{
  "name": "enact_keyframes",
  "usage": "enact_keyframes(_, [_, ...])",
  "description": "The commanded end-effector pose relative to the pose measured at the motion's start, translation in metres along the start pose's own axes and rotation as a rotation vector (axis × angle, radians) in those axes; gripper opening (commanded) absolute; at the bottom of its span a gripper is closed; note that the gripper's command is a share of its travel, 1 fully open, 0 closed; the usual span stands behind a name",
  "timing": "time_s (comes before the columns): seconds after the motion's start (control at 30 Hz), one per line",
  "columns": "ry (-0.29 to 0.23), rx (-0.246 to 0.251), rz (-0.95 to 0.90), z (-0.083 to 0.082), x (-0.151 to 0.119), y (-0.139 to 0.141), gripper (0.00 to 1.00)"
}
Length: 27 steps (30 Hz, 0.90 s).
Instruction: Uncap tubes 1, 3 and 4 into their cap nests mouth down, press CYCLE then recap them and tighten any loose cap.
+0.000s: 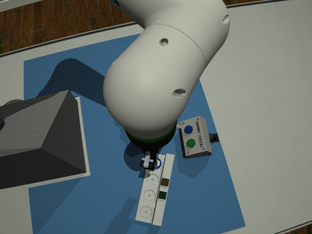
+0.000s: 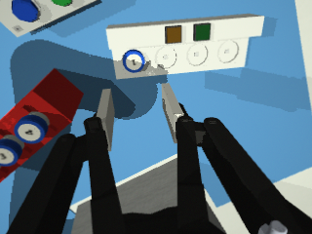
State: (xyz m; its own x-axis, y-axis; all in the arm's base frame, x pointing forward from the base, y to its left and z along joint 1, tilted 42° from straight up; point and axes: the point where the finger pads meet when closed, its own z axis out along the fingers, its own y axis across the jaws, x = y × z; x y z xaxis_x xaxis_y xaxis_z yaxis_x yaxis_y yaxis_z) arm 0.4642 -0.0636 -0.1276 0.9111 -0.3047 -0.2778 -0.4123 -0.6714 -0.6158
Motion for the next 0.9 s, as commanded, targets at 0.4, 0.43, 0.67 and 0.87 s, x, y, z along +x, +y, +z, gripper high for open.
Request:
enact_keyframes(0.4, [0.001,0.0,0.663,-0.001,-0.026,-0.061,0.35])
enact_keyframes(0.43, [0.001,0.001,0.735,-0.001,-0.029,-0.068,0.35])
enact_keyframes(0.67, [0.001,0.0,0.997,-0.001,-0.039,-0.091,0.35])
enact_keyframes(0.87, [0.0,0.001,1.236,-0.001,-0.049,-0.114,0.35])
